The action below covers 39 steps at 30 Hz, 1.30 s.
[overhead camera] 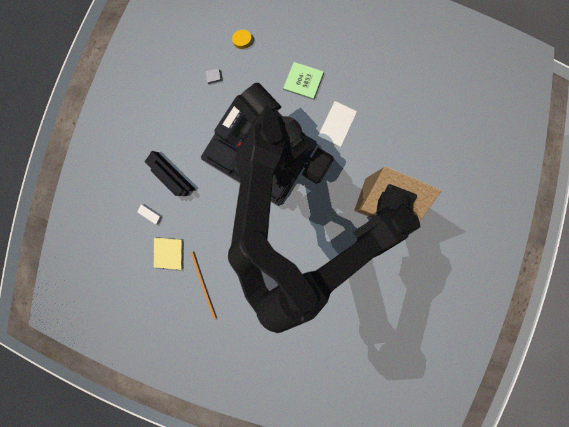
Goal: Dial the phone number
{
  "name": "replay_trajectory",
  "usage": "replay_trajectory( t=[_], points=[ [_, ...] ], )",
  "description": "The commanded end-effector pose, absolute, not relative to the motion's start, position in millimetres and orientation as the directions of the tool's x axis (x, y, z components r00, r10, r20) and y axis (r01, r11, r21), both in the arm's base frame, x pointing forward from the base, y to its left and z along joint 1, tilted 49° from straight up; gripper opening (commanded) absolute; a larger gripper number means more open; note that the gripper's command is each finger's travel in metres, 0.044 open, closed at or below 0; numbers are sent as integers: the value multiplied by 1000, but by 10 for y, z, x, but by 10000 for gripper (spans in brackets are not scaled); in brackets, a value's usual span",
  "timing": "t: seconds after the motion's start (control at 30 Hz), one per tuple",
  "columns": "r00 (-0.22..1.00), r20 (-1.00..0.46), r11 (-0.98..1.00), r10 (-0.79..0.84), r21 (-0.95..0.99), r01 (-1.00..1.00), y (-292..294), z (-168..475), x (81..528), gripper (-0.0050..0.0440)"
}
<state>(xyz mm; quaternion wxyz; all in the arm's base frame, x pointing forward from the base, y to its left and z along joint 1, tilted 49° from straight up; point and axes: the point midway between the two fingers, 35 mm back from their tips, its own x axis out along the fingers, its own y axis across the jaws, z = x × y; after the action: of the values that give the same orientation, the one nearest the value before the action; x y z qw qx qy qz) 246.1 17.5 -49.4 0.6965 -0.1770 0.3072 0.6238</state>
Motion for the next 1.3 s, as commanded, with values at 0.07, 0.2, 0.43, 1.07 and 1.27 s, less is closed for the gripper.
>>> replay_trajectory(
  t=[0.07,0.2,0.43,1.07,1.27],
  points=[
    [36,-650,162,759,135,-978,160,-494,2467,-50],
    [30,-655,154,755,132,-979,237,-558,2472,-50],
    [31,-655,154,755,132,-979,275,-593,2475,-50],
    [30,-655,154,755,132,-979,374,-677,2478,-50],
    [30,-655,154,755,132,-979,374,-677,2478,-50]
  ],
)
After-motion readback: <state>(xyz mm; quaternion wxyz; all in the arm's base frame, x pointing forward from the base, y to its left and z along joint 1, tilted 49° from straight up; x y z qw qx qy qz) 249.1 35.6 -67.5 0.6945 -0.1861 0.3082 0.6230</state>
